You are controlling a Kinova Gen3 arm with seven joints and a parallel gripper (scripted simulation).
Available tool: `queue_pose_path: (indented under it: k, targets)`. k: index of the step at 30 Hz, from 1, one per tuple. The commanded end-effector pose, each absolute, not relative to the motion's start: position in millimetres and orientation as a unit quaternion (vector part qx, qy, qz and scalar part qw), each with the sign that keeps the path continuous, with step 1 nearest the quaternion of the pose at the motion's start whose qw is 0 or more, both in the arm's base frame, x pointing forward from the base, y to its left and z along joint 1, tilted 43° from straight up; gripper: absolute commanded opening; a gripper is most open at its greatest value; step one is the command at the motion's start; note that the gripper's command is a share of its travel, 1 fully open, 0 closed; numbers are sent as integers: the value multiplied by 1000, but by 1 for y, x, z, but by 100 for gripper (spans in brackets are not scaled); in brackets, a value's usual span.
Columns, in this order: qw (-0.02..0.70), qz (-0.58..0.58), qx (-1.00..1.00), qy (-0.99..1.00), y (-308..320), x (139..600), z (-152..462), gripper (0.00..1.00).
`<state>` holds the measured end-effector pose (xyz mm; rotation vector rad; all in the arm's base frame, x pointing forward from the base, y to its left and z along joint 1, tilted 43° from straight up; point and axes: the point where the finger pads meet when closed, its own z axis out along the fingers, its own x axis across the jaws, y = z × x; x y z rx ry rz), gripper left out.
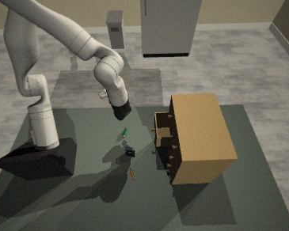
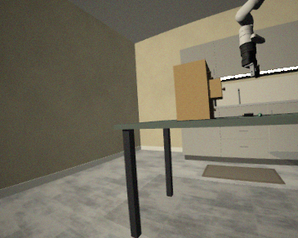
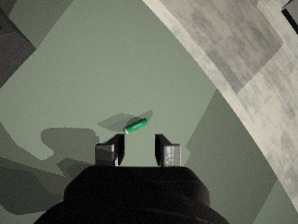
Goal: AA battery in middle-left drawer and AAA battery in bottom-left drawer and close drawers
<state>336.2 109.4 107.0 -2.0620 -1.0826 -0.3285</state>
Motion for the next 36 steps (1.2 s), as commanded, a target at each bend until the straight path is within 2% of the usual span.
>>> queue_pose_path:
  k: [1, 12, 22, 36]
  targets:
    - [395, -103, -824, -393, 130, 331, 101, 67]
    - [398, 7, -904, -157, 179, 326, 69, 67]
    - [374, 68, -925, -22, 194, 320, 45, 67]
    - [349, 103, -929, 63, 200, 314, 28, 67]
